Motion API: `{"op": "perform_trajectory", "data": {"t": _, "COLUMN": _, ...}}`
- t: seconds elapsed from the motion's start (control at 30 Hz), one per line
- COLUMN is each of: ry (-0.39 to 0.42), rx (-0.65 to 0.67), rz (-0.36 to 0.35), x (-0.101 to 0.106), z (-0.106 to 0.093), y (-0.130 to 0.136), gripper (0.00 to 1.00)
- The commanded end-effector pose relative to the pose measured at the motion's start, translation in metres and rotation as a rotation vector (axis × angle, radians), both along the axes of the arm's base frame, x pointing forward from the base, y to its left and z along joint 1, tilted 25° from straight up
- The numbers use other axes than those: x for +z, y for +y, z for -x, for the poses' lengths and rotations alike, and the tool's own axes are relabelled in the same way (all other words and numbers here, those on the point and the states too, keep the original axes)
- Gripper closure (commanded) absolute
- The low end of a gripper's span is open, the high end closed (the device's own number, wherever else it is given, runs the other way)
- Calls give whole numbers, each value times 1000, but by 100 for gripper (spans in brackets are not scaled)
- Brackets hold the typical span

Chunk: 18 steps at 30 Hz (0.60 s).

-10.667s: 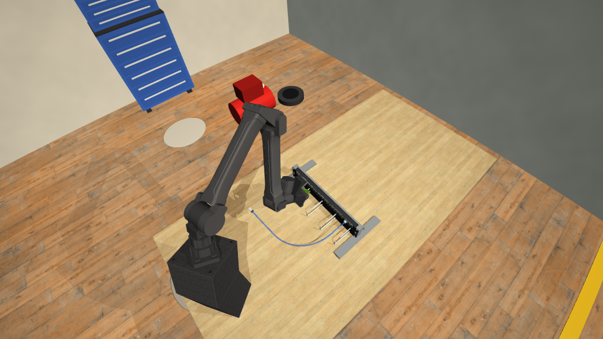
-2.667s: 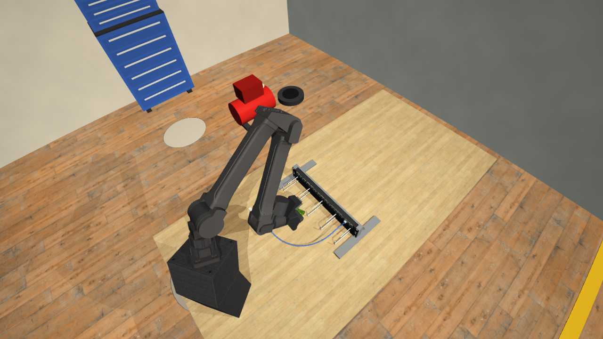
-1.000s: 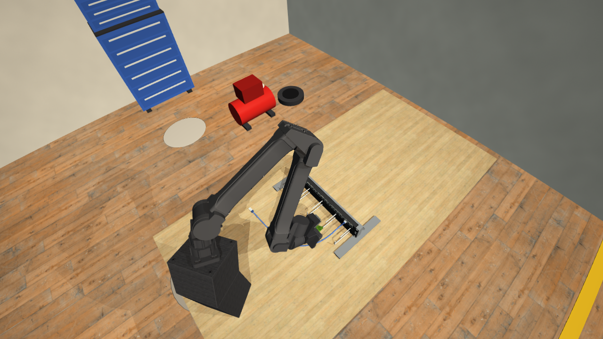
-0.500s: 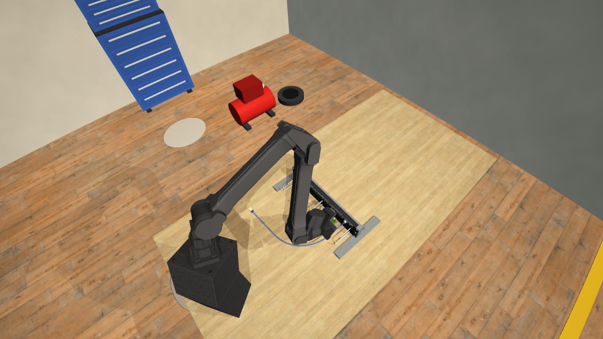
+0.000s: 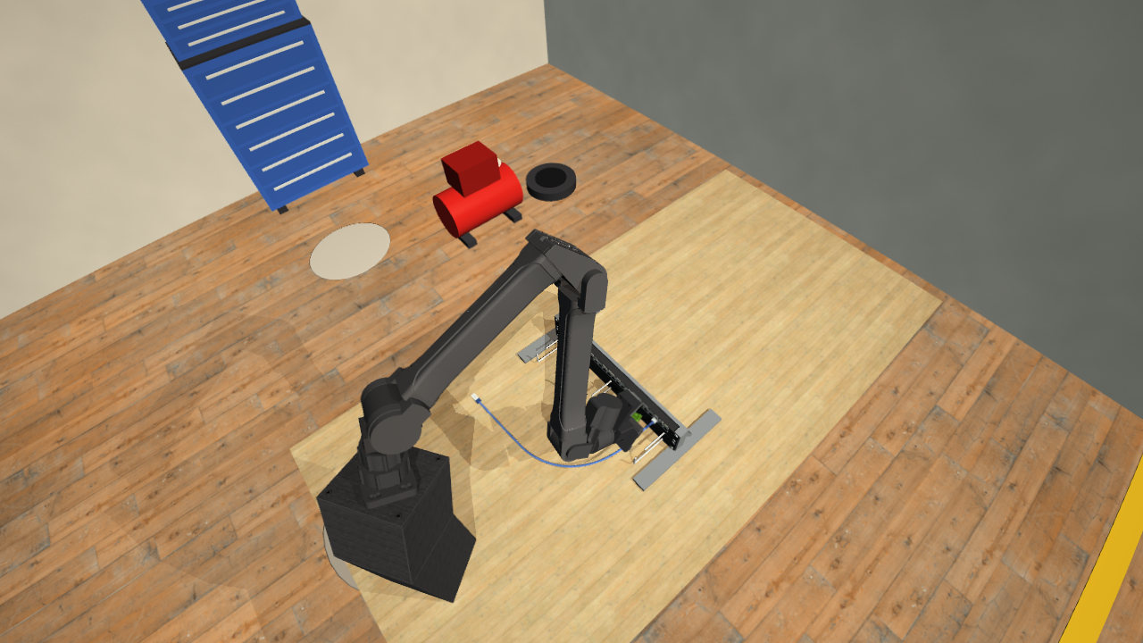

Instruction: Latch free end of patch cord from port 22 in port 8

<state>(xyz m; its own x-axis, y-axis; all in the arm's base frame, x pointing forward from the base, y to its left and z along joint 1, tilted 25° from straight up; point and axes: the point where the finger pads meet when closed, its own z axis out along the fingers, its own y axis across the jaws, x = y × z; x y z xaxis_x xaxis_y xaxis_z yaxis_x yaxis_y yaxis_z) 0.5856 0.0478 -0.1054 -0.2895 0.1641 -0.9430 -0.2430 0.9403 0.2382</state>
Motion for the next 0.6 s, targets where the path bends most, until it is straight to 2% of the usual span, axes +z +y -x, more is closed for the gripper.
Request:
{"op": "perform_trajectory", "data": {"t": 0.0, "ry": -4, "rx": -24, "rz": -14, "x": 7, "z": -2, "y": -12, "gripper": 100}}
{"op": "perform_trajectory", "data": {"t": 0.57, "ry": -6, "rx": -5, "rz": -14, "x": 12, "z": -1, "y": -2, "gripper": 100}}
